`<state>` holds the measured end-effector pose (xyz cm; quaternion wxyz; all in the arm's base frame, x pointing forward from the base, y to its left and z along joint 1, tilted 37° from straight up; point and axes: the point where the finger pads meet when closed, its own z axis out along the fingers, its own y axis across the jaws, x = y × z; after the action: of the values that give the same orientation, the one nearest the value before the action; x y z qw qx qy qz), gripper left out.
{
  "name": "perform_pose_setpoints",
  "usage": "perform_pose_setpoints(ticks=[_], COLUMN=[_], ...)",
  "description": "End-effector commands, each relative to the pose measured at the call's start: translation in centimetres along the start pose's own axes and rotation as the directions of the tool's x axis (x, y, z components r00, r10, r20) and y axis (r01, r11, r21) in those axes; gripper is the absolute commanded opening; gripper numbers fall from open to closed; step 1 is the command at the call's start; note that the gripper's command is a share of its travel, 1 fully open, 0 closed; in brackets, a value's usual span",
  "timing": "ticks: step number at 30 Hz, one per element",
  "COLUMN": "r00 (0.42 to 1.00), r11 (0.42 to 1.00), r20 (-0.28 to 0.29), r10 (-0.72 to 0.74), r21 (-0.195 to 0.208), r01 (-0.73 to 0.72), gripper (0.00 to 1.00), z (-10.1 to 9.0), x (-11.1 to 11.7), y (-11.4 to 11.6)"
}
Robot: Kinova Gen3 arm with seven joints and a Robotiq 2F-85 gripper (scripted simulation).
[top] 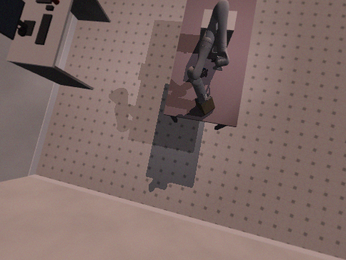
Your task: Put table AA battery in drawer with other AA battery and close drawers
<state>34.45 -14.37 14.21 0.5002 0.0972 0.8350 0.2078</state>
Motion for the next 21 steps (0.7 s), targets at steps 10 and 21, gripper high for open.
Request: perform_pose_setpoints(ticks=[10,21], r00=[1.000,0.992], r11=[1.000,1.000], r20=[-0.024,-0.126], r10=[0.000,0.004], r21=[0.002,0.007], r01=[0.000,-0.003], gripper=[0.33,0.33], z=[-0.6,-2.8], x=[0.0,0.1], y=[0.0,0.0])
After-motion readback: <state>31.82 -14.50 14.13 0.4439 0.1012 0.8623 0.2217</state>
